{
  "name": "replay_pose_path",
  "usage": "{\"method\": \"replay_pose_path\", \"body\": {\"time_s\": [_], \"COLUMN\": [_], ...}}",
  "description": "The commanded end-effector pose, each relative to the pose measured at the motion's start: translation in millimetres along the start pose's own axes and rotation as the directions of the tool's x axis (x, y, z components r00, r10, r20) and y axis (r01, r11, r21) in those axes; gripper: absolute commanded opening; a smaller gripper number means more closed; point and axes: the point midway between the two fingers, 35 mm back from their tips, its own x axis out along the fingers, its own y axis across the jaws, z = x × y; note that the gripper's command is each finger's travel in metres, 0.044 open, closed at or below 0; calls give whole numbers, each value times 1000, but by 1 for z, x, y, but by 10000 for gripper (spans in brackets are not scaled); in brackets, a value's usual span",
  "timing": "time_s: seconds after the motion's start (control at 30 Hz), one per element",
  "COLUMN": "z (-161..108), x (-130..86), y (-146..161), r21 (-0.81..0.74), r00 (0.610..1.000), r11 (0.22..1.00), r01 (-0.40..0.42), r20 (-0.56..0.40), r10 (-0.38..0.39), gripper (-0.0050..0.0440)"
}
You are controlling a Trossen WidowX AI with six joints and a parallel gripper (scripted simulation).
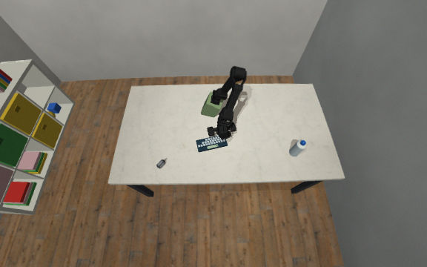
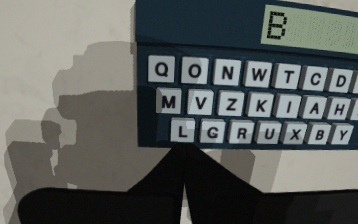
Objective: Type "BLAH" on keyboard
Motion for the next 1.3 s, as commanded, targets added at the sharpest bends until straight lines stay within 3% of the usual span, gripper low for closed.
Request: {"method": "replay_pose_path", "body": {"time_s": [0.0,0.47,1.27], "z": [3,2,7], "x": [4,21,18], "y": [0,0,0], "r21": [1,1,-4], "r00": [1000,1000,1000], "r11": [1000,1000,1000], "r01": [4,4,5], "r20": [9,8,23], "r10": [-4,-4,-4], "gripper": [-50,-50,-50]}}
